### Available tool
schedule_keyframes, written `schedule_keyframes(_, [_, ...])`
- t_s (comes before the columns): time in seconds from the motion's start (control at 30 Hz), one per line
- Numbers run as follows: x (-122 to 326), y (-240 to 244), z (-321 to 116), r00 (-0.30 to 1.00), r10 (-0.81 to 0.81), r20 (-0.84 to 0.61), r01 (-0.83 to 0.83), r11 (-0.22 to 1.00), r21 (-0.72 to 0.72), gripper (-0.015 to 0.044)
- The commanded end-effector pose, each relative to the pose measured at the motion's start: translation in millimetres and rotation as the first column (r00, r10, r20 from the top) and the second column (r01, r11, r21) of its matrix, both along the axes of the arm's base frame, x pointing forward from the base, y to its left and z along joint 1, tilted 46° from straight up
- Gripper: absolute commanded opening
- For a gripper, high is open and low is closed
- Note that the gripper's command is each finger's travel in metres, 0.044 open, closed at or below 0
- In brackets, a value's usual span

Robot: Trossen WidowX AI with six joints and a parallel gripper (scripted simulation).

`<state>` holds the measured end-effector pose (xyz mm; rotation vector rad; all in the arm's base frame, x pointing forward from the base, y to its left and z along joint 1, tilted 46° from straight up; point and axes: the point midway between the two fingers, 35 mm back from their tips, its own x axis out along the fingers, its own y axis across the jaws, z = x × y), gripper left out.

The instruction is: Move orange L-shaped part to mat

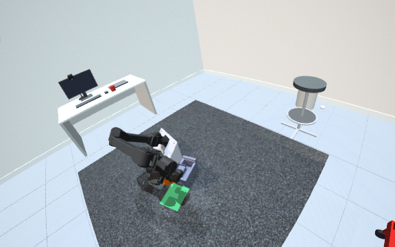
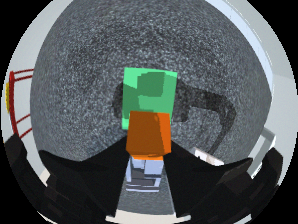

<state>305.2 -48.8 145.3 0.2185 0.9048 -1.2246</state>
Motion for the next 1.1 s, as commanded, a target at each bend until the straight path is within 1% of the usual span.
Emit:
schedule_keyframes(0.0, [7,-13,15,1.0,-0.001,0.005,0.001,1.0,-0.005,0.0])
schedule_keyframes(0.27, [9,-18,18,1.0,-0.001,0.005,0.001,1.0,-0.005,0.0])
schedule_keyframes(1.07, [11,-44,-6,1.0,-0.001,0.006,0.001,1.0,-0.006,0.0])
